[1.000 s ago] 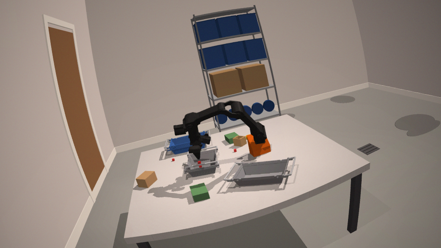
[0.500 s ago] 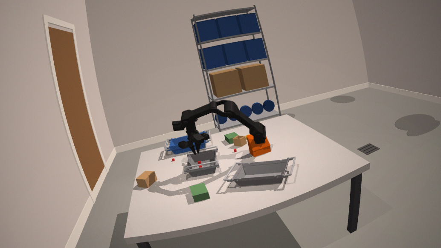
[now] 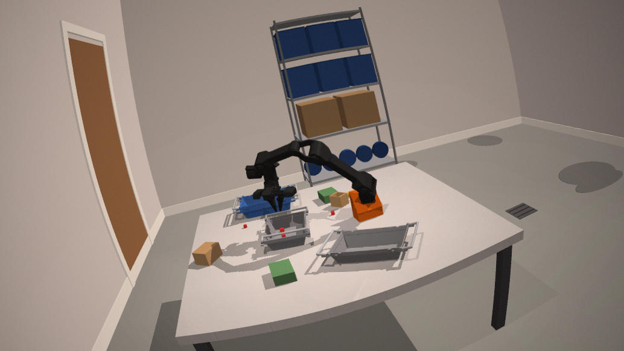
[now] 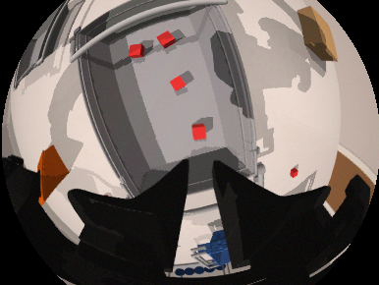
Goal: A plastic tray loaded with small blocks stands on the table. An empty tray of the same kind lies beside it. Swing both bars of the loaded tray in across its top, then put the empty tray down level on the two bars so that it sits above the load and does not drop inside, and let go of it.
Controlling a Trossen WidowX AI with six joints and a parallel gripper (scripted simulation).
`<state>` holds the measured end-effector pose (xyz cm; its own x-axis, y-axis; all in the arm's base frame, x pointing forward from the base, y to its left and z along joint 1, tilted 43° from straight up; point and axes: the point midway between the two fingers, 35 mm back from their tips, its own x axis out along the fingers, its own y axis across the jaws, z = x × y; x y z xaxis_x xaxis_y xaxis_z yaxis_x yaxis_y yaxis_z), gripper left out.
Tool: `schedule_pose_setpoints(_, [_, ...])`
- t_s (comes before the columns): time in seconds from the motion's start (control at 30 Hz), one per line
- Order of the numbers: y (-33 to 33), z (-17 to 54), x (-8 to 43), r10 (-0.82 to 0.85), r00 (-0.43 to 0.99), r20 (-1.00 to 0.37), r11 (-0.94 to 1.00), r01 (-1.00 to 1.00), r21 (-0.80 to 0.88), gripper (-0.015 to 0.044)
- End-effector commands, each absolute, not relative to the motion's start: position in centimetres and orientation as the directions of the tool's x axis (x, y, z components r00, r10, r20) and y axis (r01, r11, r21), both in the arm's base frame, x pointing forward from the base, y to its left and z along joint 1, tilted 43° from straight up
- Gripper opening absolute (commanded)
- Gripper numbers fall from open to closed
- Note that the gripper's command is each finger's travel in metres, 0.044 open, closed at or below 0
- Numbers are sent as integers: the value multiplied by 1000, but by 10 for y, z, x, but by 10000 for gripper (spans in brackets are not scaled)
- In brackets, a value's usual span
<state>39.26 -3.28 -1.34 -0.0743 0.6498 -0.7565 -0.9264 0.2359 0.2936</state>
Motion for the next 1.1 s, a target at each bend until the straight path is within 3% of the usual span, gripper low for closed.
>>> schedule_pose_setpoints(0.0, [-82, -61, 379, 653, -96, -751, 667, -396, 631, 88])
schedule_pose_setpoints(0.27, [-107, -88, 366, 665, -102, -739, 745, 40, 665, 88])
schedule_pose_setpoints(1.07, [-93, -106, 365, 666, -102, -739, 745, 51, 665, 88])
